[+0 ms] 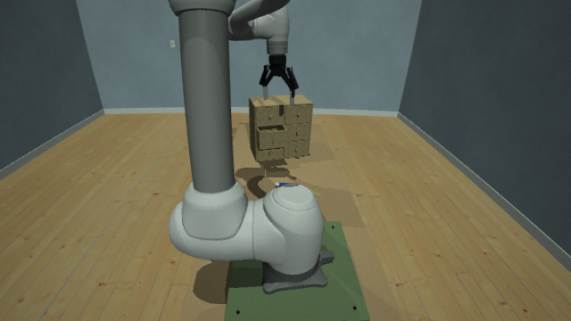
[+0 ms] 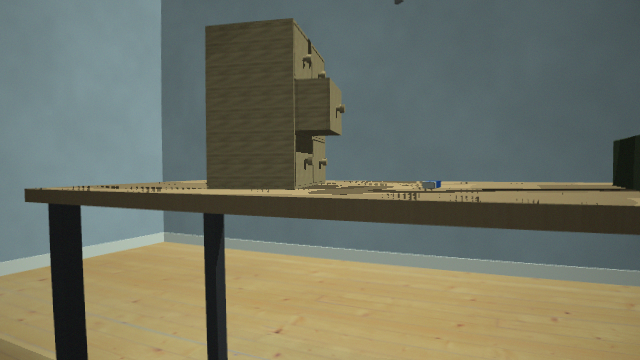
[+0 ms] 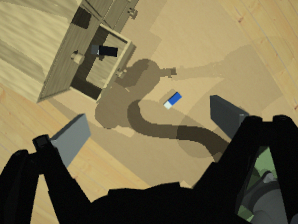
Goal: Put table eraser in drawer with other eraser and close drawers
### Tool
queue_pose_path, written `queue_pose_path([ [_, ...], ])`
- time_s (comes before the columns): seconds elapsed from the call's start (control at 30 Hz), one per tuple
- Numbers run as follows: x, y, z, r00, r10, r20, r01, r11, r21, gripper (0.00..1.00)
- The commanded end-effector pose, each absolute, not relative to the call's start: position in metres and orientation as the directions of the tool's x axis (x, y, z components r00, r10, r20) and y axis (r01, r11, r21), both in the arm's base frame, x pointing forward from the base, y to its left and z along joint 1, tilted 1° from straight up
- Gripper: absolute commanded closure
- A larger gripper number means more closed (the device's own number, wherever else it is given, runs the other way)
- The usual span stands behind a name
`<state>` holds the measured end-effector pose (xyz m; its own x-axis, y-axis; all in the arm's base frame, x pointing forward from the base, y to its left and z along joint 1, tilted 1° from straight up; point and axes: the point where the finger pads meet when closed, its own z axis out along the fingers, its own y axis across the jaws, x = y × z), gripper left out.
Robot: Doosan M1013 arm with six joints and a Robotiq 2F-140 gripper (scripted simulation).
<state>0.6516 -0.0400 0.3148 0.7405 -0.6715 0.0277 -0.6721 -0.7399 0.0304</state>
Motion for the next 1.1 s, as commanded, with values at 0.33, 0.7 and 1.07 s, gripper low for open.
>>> queue_pose_path([
  [0.33,0.64,-0.042,0.326,0.921,-0.389,0.015,-0.389,-0.921,0.016,0.0],
  [0.7,0.634,-0.043,0.332,0.978,-0.209,0.011,-0.209,-0.978,0.009,0.0],
  [1.07,0.628,-0.044,0.338,0.999,-0.035,0.009,-0.035,-0.999,0.002,0.0],
])
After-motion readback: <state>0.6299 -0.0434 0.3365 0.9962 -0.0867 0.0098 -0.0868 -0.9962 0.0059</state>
